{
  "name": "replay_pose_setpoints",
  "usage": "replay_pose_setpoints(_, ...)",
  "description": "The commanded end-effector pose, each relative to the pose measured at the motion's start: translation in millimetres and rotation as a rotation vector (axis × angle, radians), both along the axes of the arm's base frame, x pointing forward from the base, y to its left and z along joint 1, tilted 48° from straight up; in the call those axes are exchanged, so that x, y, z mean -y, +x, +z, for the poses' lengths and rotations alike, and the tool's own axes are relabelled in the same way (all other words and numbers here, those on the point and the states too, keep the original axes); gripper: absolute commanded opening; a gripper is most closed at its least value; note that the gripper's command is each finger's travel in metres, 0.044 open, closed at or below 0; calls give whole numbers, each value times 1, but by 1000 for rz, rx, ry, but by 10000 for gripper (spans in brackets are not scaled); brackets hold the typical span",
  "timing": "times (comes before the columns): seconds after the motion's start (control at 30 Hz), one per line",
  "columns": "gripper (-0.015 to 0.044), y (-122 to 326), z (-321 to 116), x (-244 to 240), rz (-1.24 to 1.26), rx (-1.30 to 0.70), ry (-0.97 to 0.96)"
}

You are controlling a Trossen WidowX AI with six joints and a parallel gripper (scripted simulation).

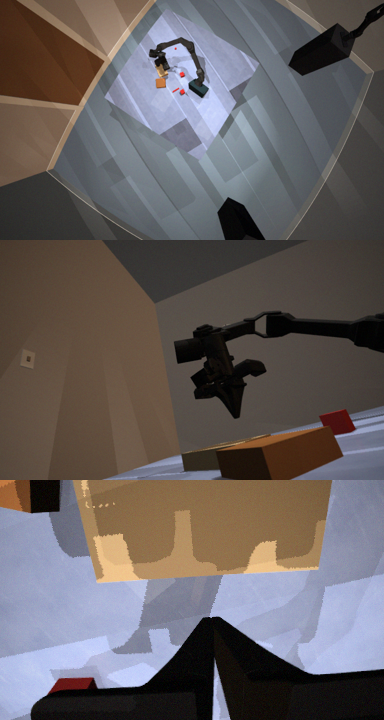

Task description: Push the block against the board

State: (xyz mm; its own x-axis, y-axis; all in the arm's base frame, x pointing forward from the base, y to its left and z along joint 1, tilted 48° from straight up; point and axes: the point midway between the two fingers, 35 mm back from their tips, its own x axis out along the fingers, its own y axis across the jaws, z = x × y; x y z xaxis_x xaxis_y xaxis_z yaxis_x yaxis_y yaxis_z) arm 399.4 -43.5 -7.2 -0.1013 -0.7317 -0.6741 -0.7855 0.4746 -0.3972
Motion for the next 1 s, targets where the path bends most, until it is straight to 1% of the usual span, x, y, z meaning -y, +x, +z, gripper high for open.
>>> replay_pose_setpoints(0.0,0,-2,8,3,2,10,2)
replay_pose_setpoints(0.77,0,-23,29,20,2,8,1)
replay_pose_setpoints(0.8,0,-22,26,17,-1,0,2)
replay_pose_setpoints(0.9,0,-18,51,-11,2,6,4)
replay_pose_setpoints(0.97,0,-18,59,-19,2,8,3)
